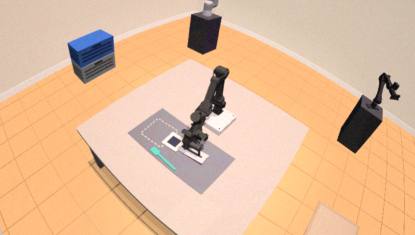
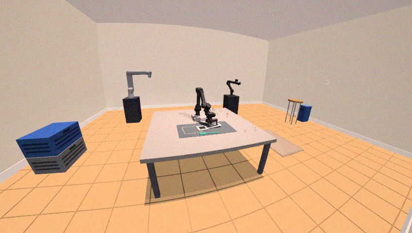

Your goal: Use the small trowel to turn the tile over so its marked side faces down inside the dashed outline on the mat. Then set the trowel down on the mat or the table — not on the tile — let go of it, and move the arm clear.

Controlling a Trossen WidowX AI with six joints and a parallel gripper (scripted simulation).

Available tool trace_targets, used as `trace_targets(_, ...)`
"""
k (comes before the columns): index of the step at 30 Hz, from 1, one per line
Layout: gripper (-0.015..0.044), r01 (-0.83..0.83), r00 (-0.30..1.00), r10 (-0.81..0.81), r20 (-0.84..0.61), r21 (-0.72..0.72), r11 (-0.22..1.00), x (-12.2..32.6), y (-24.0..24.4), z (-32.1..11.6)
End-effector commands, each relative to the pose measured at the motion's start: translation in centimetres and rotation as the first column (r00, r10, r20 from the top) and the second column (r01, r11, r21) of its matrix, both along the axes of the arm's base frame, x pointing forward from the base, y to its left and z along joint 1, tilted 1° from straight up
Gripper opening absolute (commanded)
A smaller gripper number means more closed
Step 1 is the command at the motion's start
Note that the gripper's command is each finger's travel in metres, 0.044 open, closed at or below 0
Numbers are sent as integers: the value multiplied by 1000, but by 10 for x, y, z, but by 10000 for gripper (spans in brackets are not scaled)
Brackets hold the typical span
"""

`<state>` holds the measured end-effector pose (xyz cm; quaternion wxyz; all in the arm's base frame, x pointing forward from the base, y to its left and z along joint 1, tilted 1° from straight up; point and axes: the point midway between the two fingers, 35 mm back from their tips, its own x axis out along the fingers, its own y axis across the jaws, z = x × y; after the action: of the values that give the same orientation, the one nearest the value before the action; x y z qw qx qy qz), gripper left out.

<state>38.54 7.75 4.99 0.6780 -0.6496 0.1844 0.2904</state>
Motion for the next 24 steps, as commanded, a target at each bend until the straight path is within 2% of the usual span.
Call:
trace_targets(1, 0, 15, 1000, -15, 5, -5, 1000, 1, -11, 1)
trace_targets(13, 0, 18, 1000, -17, 19, -106, 994, 1, -7, 15)
trace_targets(24, 0, 19, 1000, -17, 19, -108, 994, 2, -17, 37)
